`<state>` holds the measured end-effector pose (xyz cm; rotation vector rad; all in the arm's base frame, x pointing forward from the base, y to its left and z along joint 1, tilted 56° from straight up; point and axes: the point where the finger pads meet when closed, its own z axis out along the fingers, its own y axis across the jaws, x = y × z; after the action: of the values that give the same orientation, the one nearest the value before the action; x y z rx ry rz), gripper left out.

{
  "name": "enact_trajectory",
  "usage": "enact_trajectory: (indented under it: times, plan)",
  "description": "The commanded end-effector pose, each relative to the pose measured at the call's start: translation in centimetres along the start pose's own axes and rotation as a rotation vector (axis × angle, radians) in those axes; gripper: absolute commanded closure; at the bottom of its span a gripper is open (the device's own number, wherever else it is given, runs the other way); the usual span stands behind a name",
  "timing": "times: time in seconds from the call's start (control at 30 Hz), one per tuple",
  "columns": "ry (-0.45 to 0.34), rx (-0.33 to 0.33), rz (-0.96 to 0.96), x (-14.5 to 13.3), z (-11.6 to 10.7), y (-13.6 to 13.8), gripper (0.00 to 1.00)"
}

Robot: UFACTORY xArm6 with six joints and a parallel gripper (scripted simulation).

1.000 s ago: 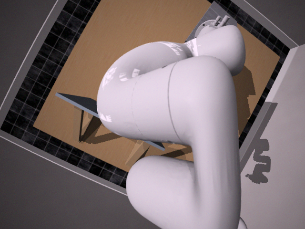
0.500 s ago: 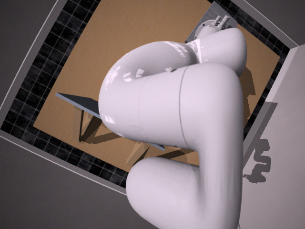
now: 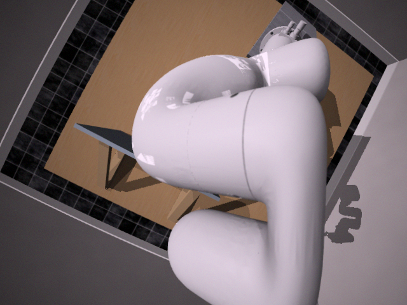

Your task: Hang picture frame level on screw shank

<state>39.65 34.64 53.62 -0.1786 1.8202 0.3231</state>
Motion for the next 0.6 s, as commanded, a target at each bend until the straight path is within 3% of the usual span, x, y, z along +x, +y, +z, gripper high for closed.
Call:
enact_trajectory:
  times: [0.0,0.2,0.43,0.5,0.57]
  plan:
    - [-0.016,0.02,-0.011,-0.7,0.4,-0.9,0.0]
    - [-0.06,0.099,-0.055,-2.5,1.8,-4.7,0.0]
    - [-0.132,0.26,-0.147,-5.8,3.6,-12.3,0.0]
    - [-0.132,0.26,-0.147,-5.8,3.6,-12.3,0.0]
    - [-0.153,0.318,-0.182,-6.9,3.9,-15.1,0.0]
